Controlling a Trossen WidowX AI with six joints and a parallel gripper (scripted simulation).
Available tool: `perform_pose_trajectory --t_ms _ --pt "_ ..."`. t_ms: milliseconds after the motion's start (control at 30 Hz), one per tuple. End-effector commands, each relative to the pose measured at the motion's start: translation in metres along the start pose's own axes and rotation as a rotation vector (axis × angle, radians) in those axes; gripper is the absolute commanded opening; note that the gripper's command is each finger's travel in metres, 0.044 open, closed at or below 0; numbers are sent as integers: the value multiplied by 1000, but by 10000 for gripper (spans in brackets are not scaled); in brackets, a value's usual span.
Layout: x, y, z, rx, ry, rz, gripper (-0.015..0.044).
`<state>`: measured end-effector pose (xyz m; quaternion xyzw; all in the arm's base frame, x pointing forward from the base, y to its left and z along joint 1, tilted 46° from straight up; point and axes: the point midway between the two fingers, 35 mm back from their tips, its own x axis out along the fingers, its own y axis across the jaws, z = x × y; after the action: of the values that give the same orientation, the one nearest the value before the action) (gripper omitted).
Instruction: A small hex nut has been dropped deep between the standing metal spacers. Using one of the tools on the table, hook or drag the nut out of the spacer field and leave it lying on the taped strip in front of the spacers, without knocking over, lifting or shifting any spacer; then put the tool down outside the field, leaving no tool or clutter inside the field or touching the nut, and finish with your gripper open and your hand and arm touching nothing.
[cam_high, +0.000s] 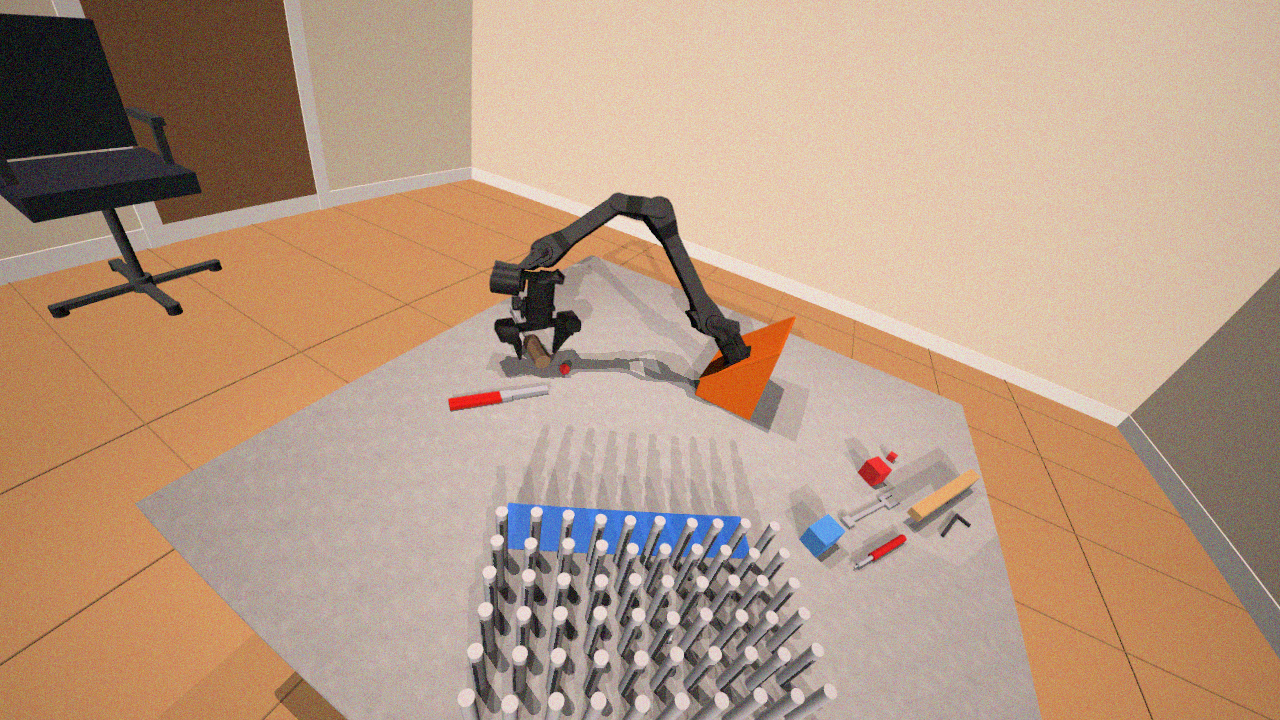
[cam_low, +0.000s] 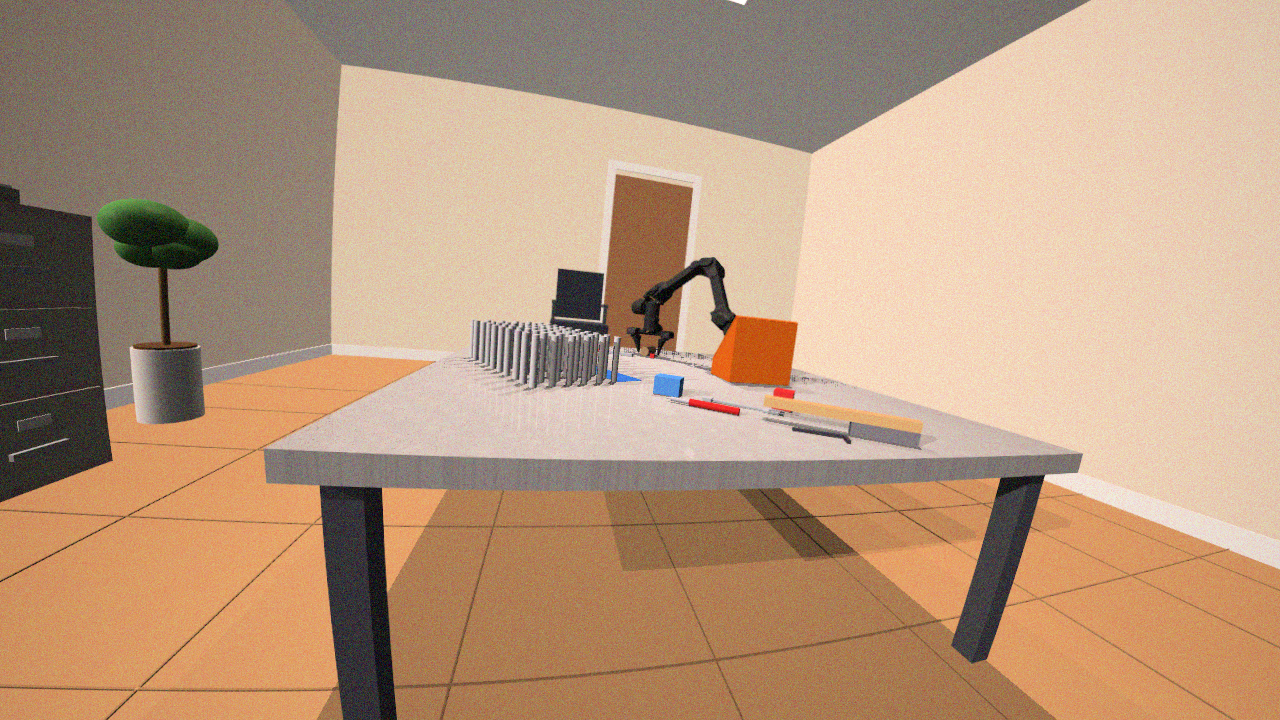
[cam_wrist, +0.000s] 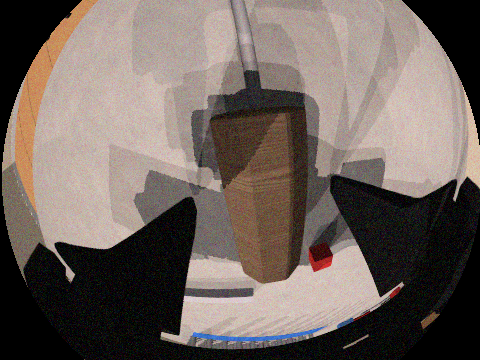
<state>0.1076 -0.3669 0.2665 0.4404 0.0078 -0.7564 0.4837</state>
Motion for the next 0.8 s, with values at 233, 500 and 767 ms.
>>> perform_pose_trajectory --t_ms 233,500,767 --pt "-68 0 1 6 1 4 440" --pt "-68 0 1 6 1 4 440" --pt "-68 0 1 6 1 4 440"
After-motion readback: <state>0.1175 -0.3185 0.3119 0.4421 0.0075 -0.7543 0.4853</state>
